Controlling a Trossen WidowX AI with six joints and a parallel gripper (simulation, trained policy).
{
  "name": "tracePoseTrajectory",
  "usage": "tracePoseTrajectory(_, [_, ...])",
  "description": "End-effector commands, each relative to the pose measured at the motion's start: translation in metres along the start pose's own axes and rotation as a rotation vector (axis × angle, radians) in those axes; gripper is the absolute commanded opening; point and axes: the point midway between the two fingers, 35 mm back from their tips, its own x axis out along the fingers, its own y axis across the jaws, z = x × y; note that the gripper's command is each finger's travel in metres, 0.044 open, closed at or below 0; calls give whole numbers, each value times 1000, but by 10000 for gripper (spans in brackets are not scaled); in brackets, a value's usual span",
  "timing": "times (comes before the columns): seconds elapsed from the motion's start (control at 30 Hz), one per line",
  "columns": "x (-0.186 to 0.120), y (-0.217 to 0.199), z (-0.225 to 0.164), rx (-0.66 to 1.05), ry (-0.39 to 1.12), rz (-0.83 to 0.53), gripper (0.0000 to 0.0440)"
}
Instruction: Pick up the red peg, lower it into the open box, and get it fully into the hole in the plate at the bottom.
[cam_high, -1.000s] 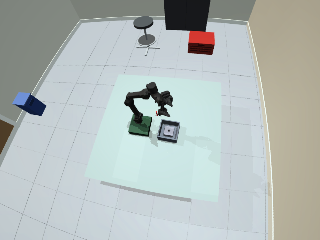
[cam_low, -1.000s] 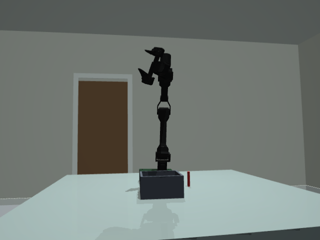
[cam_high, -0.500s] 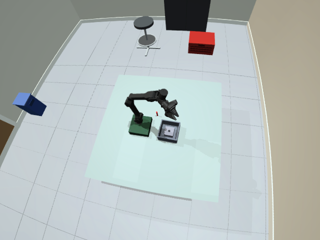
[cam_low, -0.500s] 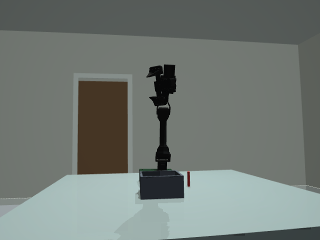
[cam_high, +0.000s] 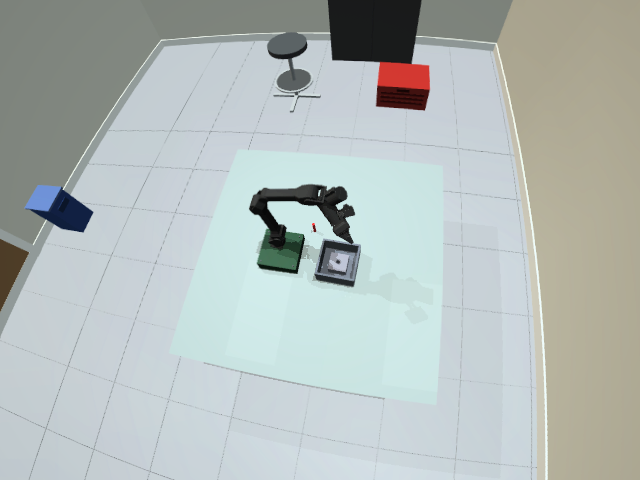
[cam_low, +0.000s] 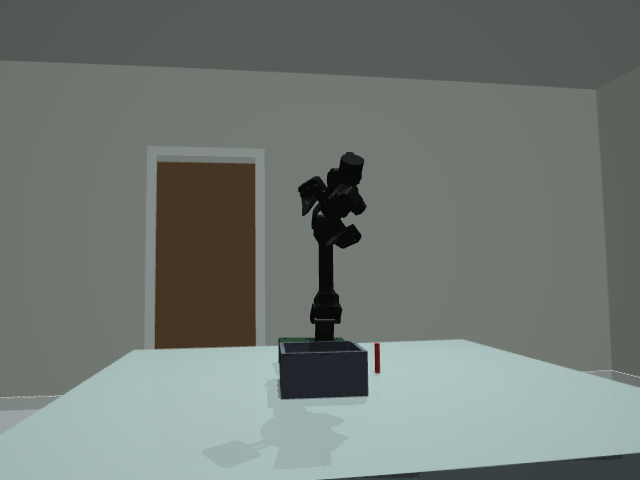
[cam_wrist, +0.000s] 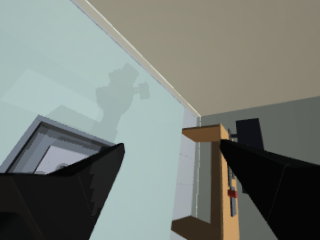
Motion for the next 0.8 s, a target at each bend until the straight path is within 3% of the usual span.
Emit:
tracePoseTrajectory(0.0, [3,34,-9,98,49,103,440])
tracePoseTrajectory(0.4, [-8,119,-37,391,253,312,440])
tracePoseTrajectory(0.77, [-35,188,-65,658,511,405,440])
